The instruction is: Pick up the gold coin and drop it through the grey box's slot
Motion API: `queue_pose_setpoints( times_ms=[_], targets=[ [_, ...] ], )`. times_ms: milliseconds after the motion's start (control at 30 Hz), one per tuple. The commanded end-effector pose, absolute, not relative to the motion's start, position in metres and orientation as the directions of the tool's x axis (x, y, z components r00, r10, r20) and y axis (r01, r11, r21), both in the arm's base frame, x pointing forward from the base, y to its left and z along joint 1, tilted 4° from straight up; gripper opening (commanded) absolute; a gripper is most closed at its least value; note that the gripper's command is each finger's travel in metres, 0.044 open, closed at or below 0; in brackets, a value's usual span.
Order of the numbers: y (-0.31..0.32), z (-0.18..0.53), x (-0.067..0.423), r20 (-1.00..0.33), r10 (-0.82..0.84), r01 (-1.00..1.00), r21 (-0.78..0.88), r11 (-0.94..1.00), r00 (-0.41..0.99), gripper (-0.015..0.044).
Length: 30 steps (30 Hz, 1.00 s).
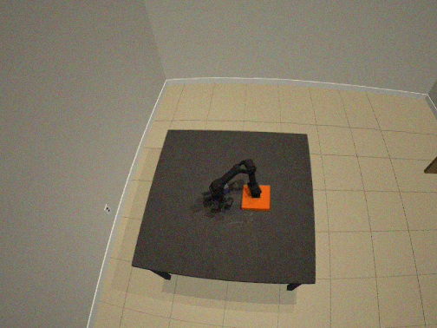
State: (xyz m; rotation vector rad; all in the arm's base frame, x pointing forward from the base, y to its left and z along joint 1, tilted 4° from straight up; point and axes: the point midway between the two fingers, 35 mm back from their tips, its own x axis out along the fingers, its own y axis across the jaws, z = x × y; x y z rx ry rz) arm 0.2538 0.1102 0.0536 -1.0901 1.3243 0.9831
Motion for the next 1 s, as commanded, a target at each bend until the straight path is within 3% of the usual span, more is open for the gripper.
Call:
queue_pose_setpoints(
  times_ms=[0, 667, 967],
  targets=[
    [0.112, 0.065, 0.256, -0.998, -0.052, -0.971, -0.050, 0.234, 0.039, 0.0000],
    [0.112, 0.110, 0.250, -0.998, -0.052, -0.970, -0.050, 0.239, 0.039, 0.0000],
    [0.111, 0.110, 0.251, -0.998, -0.052, -0.864, -0.059, 0.500, 0.039, 0.0000]
  ],
)
